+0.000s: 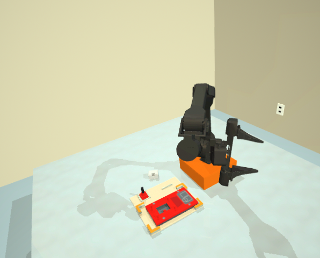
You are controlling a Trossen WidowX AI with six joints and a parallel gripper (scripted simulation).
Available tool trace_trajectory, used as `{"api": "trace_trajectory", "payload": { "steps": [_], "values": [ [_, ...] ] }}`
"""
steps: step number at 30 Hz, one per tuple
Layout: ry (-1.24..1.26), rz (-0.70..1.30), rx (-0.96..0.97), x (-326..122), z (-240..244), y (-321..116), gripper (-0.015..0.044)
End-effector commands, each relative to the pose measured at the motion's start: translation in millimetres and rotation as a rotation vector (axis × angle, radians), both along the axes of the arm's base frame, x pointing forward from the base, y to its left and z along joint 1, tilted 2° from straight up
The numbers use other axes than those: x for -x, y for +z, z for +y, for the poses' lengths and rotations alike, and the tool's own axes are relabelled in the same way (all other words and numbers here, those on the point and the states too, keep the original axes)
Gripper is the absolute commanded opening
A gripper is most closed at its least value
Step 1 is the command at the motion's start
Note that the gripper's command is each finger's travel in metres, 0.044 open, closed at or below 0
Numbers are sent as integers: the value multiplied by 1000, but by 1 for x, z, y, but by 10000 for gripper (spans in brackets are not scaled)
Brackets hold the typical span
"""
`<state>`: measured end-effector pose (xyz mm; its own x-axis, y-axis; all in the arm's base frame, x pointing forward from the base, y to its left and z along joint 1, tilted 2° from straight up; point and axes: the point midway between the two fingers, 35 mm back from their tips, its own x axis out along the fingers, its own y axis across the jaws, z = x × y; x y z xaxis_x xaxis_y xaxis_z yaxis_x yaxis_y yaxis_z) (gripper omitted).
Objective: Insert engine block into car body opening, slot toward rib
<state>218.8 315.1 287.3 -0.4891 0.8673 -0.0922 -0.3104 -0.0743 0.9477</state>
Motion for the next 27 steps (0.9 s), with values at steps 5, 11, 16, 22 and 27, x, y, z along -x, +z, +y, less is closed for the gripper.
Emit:
{"api": "trace_trajectory", "payload": {
  "steps": [5,11,16,22,27],
  "values": [
    [-35,20,40,-6,-4,-5,440],
    [-121,-13,96,-25,-17,-17,440],
    [-220,-133,140,-50,-41,-35,440],
    [-328,-285,219,-79,-77,-58,440],
    [-401,-413,310,-100,-113,-78,440]
  ]
}}
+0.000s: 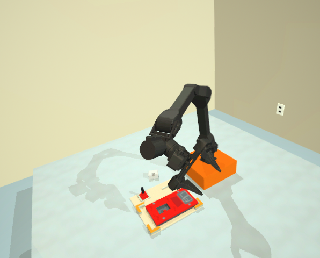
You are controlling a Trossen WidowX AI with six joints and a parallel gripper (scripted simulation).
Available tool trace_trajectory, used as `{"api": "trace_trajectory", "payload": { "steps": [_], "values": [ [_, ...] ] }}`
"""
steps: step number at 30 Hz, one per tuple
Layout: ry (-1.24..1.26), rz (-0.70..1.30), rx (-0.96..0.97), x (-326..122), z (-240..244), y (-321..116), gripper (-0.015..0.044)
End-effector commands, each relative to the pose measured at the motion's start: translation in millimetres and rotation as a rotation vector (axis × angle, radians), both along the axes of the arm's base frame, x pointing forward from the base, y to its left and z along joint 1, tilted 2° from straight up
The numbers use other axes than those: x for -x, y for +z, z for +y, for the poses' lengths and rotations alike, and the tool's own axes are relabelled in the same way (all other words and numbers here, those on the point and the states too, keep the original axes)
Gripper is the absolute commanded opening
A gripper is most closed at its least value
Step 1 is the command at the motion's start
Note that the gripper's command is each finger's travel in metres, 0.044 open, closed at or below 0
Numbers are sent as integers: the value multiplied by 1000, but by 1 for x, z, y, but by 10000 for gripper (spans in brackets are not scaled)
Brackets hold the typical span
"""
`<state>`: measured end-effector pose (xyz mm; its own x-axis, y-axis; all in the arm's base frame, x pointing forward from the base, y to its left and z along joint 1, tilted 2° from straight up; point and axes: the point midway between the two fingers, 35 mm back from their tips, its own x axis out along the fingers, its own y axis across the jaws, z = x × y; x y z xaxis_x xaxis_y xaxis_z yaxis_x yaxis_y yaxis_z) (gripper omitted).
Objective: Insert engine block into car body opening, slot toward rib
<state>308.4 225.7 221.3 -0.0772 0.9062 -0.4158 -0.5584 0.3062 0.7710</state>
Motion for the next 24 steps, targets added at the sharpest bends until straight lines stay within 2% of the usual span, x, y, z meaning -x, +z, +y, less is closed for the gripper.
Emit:
{"api": "trace_trajectory", "payload": {
  "steps": [1,13,24],
  "values": [
    [-56,-98,89,-14,-31,-16,440],
    [-148,-314,409,-39,-139,-62,440],
    [-106,-395,763,-23,-254,-101,440]
  ]
}}
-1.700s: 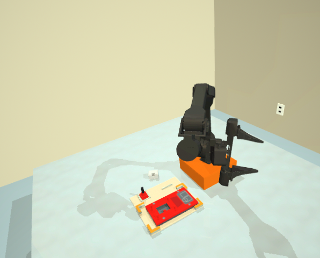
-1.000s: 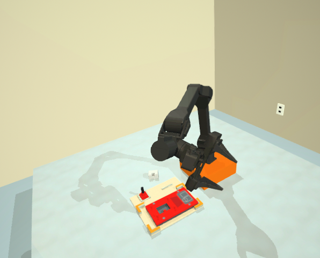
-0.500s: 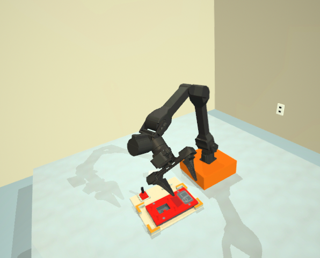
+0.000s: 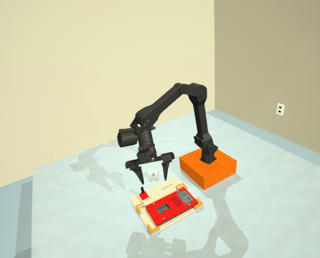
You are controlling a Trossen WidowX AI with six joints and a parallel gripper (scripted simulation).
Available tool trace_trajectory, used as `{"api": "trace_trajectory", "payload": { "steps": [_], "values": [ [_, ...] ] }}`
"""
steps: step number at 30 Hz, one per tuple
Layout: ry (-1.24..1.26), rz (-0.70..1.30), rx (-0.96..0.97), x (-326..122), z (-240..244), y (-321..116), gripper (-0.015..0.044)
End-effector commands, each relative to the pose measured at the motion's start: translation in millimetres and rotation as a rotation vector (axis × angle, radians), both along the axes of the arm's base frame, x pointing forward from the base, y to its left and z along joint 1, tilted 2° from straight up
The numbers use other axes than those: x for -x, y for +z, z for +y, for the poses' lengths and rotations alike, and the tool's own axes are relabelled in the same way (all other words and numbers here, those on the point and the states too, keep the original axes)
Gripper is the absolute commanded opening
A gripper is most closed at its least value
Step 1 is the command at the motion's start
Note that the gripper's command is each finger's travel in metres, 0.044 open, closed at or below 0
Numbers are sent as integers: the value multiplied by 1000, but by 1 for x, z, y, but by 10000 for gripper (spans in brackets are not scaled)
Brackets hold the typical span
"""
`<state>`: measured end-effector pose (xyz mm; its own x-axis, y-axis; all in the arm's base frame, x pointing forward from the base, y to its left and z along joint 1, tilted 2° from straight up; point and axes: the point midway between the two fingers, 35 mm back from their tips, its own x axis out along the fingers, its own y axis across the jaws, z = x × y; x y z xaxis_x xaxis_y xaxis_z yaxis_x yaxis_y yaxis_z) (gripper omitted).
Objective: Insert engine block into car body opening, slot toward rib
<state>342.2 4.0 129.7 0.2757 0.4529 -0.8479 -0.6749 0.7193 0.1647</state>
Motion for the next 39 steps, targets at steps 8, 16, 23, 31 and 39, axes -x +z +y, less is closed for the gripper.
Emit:
{"api": "trace_trajectory", "payload": {
  "steps": [8,16,23,31,39],
  "values": [
    [63,77,356,54,-114,-31,440],
    [164,229,533,114,-176,-45,440],
    [174,244,544,119,-180,-46,440],
    [174,244,543,119,-182,-101,440],
    [174,244,544,119,-184,-116,440]
  ]
}}
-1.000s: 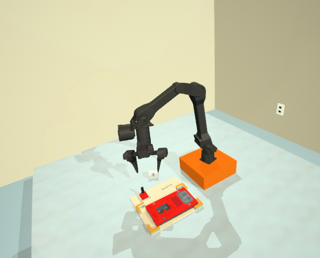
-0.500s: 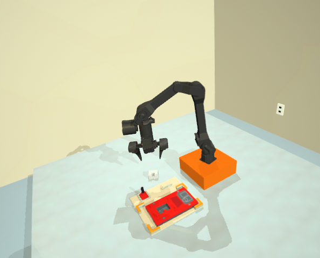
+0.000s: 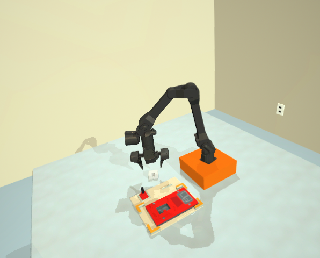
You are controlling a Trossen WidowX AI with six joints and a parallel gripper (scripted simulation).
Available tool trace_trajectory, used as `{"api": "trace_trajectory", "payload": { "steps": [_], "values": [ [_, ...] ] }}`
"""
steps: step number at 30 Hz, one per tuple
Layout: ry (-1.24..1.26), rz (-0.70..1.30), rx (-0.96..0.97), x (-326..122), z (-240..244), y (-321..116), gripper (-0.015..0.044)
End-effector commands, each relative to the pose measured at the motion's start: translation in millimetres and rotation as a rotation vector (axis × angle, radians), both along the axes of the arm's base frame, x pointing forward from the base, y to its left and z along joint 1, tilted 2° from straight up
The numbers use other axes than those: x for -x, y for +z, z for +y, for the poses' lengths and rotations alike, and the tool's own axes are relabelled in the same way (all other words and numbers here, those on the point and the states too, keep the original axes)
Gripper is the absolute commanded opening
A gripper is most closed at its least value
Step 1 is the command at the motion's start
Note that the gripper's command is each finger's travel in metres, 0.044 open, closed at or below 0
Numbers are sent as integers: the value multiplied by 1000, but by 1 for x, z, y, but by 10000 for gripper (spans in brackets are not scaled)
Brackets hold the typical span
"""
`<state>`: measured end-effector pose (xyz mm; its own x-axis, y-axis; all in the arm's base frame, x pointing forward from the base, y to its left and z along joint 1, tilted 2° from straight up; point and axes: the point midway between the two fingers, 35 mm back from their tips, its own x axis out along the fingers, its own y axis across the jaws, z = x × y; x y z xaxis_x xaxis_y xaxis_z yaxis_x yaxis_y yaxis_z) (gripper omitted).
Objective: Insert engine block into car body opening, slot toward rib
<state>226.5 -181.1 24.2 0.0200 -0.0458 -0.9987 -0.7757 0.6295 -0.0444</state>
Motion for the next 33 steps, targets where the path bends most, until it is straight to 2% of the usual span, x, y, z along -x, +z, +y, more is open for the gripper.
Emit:
{"api": "trace_trajectory", "payload": {
  "steps": [1,26,33],
  "values": [
    [4,15,-5,3,1,-10,440],
    [4,15,-5,3,-1,-44,440],
    [4,15,-5,3,-1,-44,256]
  ]
}}
